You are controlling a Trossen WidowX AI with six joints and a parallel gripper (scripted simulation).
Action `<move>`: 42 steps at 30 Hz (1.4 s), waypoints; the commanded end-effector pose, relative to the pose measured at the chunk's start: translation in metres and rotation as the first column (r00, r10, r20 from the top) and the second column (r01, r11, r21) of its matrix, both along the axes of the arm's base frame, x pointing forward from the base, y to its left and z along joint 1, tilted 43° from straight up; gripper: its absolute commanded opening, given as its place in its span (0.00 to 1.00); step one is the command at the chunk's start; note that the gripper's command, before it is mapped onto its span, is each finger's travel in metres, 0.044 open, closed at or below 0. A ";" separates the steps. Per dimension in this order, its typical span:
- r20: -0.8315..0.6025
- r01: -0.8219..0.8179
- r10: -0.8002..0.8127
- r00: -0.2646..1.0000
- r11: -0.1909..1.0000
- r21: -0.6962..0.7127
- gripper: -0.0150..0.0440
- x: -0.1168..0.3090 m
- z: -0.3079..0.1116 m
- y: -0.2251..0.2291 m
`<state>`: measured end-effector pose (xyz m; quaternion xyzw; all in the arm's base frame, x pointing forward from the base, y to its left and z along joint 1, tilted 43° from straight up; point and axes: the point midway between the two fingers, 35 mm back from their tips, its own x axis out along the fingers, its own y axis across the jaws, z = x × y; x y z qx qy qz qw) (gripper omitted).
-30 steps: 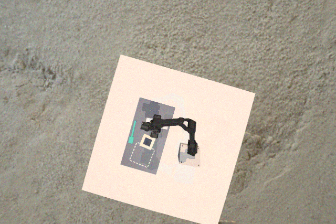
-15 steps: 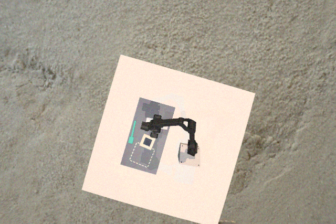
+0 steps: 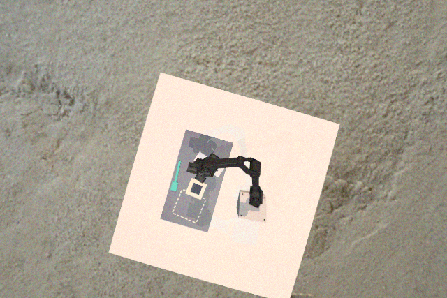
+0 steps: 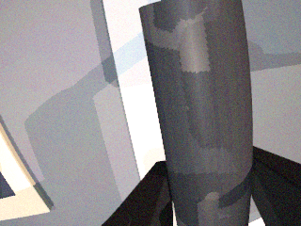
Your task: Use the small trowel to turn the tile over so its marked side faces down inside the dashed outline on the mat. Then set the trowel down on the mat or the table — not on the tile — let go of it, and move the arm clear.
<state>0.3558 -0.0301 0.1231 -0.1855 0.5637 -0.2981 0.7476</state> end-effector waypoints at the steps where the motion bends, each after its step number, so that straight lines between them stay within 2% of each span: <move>1: 0.071 0.080 -0.081 0.994 0.997 0.022 0.47 0.000 0.000 -0.001; 11: 0.249 0.281 -0.301 0.921 0.953 0.112 0.47 0.000 0.000 -0.001; 22: 0.405 0.460 -0.523 0.750 0.852 0.248 0.47 0.000 0.000 -0.001; 28: 0.422 0.480 -0.550 0.720 0.835 0.269 0.47 0.000 0.000 -0.001; 33: 0.422 0.480 -0.550 0.720 0.835 0.269 0.70 0.000 0.000 -0.001; 42: 0.422 0.480 -0.550 0.720 0.835 0.269 0.71 0.000 0.000 -0.001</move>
